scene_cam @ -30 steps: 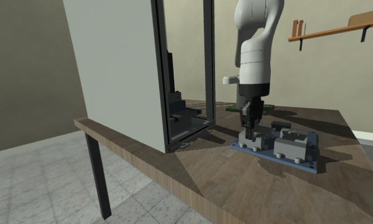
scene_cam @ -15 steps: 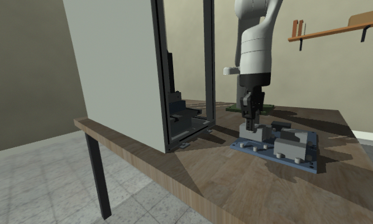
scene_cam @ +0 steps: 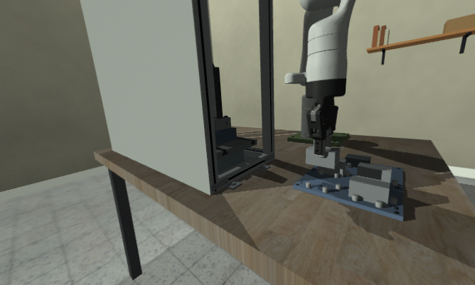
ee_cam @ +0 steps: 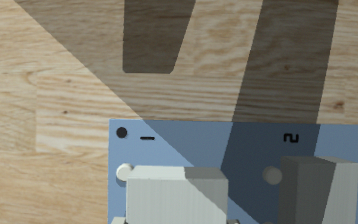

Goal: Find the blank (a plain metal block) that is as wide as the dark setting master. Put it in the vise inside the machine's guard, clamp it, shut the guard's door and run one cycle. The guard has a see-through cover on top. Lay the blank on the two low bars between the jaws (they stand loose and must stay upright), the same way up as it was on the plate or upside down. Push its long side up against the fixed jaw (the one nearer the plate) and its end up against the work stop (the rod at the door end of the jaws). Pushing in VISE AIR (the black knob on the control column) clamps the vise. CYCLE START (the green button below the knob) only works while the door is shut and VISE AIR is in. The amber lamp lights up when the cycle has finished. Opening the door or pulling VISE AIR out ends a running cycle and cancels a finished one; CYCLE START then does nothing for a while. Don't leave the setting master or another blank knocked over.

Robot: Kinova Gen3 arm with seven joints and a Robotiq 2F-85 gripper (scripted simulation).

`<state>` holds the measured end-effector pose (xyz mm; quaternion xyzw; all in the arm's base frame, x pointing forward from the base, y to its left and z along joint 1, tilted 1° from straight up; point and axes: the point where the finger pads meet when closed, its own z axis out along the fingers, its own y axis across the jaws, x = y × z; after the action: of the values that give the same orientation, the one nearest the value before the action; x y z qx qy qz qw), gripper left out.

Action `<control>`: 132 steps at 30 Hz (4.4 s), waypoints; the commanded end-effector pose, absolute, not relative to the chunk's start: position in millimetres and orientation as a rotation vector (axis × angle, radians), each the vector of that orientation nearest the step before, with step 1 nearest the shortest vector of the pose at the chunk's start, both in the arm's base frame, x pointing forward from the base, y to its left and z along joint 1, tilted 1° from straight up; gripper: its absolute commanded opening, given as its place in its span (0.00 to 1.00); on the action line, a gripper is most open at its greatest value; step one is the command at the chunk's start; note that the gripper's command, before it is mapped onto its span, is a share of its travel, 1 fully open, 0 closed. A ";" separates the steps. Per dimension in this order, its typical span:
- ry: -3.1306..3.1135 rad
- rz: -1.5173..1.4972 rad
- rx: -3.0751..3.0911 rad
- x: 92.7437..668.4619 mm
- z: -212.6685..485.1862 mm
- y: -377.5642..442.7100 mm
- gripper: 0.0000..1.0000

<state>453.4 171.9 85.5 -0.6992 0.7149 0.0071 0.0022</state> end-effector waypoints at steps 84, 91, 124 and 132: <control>2.239 0.011 -2.187 456.4 226.8 170.1 0.10; 2.239 0.011 -2.187 456.4 226.8 170.1 0.10; 2.239 0.011 -2.187 457.9 245.9 168.8 0.10; 2.239 0.011 -2.187 458.6 247.4 167.2 0.10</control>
<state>456.1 171.6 242.6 -0.7001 0.7139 0.0073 0.0048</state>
